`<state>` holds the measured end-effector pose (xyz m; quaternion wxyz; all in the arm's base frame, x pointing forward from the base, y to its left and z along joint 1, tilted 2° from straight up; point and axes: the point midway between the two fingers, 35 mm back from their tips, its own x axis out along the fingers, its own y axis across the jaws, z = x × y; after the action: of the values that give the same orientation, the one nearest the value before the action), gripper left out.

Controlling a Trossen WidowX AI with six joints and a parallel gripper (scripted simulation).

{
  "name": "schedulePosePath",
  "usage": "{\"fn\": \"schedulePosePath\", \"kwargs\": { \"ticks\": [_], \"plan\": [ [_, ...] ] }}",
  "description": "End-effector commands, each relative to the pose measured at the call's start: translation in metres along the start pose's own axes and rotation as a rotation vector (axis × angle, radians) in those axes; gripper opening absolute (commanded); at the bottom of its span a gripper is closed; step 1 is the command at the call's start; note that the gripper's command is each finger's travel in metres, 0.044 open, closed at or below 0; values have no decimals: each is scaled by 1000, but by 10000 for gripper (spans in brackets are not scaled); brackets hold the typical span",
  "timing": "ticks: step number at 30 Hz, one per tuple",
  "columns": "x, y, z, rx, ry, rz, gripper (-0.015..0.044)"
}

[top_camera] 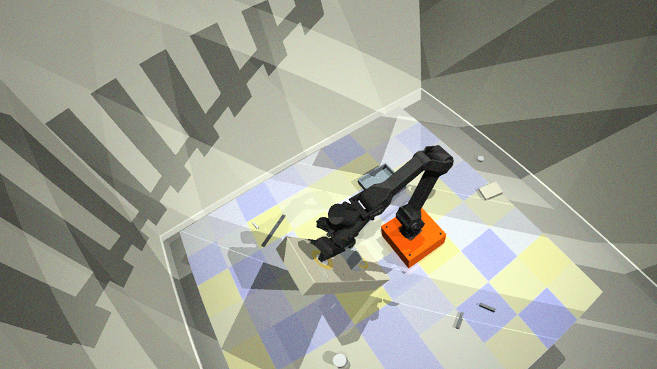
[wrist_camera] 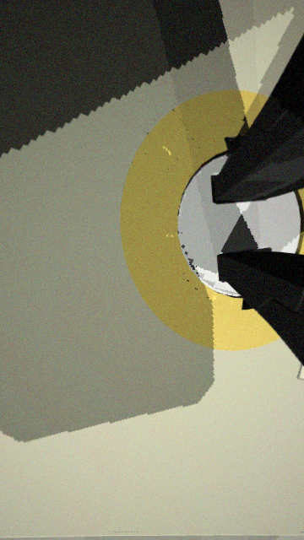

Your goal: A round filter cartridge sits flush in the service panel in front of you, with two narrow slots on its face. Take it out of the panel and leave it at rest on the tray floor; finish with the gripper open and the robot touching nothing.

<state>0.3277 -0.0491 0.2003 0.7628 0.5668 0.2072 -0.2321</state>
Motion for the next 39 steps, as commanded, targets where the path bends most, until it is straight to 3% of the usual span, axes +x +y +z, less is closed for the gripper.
{"fn": "schedulePosePath", "kwargs": {
  "ticks": [1, 16, 25, 39],
  "plan": [
    [2, 0, -2, 26, 11, -2, 0],
    [-72, -1, -1, -38, 13, -7, 0],
    [-73, -3, -2, -39, 13, -7, 0],
    [-69, -49, -18, -39, 14, -9, 0]
  ]
}}
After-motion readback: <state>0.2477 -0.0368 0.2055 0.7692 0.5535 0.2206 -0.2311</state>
